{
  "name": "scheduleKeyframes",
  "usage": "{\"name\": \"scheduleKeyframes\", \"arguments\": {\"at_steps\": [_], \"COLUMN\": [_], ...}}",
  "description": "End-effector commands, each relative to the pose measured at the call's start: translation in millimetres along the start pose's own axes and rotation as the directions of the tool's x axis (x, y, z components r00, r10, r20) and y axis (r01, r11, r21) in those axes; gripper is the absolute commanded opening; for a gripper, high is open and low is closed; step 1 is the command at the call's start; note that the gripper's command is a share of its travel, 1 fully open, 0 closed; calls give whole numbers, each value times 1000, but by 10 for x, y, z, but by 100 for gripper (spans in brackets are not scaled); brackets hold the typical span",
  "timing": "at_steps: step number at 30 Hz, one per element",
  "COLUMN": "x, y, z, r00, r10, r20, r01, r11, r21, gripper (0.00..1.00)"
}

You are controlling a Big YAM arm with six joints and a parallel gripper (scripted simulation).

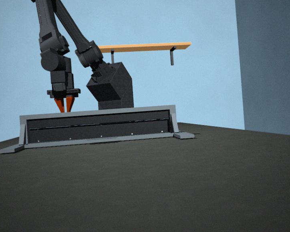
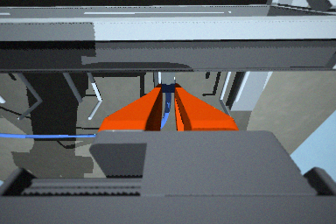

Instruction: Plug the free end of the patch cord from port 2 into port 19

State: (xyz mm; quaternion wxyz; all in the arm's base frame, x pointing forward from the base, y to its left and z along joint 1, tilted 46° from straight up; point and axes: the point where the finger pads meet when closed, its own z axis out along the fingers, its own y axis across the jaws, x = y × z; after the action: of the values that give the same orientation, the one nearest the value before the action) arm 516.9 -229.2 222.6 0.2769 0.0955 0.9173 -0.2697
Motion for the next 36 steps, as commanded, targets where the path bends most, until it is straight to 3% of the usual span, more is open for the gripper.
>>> {"name": "scheduleKeyframes", "arguments": {"at_steps": [1, 36], "x": [-233, -102], "y": [-83, -70], "z": [-161, -91], "r00": [999, 999], "r10": [0, 2], "r20": [45, 40], "r01": [0, -3], "r11": [1000, 1000], "r21": [3, 5], "gripper": [0, 0]}}
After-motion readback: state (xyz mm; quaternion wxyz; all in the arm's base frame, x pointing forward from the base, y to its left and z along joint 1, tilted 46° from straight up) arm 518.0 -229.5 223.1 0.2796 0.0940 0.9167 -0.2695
